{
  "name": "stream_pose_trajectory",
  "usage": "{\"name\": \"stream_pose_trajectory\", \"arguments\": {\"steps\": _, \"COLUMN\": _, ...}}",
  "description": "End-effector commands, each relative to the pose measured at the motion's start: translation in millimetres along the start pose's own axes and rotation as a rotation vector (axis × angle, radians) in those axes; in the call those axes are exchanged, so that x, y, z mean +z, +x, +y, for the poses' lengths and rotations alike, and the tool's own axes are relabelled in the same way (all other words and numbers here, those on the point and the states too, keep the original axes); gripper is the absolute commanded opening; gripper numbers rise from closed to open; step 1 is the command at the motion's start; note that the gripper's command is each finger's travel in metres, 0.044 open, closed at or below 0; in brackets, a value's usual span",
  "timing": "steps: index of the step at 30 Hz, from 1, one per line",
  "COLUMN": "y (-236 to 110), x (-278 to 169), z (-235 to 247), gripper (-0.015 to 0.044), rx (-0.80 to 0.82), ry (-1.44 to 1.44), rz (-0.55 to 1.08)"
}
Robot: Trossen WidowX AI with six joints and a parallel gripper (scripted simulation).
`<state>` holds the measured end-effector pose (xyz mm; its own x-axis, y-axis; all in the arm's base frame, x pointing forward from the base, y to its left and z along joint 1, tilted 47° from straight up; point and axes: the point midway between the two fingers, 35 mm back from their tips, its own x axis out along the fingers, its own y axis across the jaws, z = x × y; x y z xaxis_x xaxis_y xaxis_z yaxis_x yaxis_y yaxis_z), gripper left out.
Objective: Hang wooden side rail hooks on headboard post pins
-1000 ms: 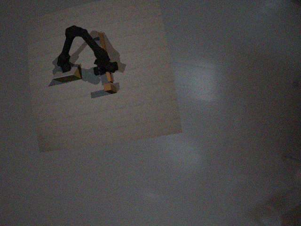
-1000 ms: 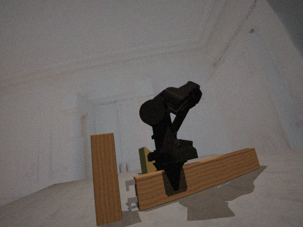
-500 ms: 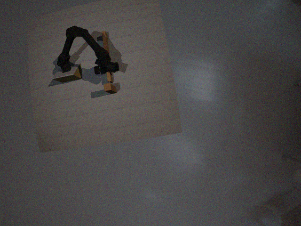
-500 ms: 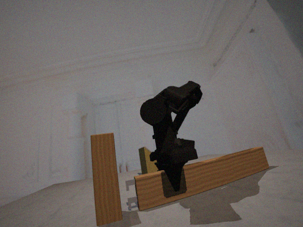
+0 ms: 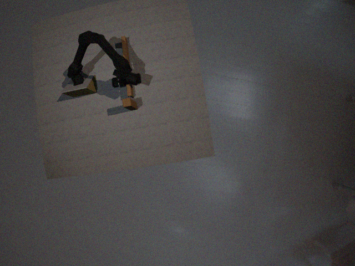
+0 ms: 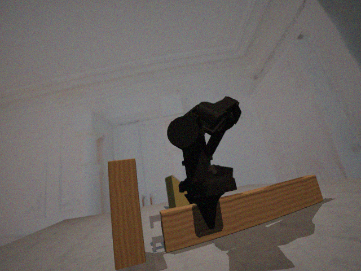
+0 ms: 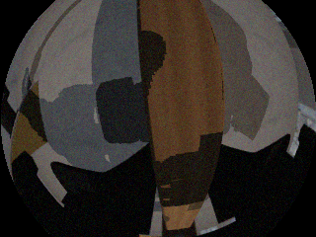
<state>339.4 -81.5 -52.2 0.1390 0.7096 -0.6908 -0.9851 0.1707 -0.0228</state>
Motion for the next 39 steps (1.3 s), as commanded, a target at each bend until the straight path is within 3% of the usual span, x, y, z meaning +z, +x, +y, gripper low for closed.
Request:
{"name": "stream_pose_trajectory", "arguments": {"steps": 1, "y": -0.1, "x": 1.1, "z": -6.8, "gripper": 0.0000, "rx": -0.009, "ry": -0.001, "rz": -0.003}}
{"name": "stream_pose_trajectory", "arguments": {"steps": 39, "y": -3.9, "x": -0.2, "z": -2.5, "gripper": 0.0000, "rx": -0.009, "ry": -0.001, "rz": -0.003}}
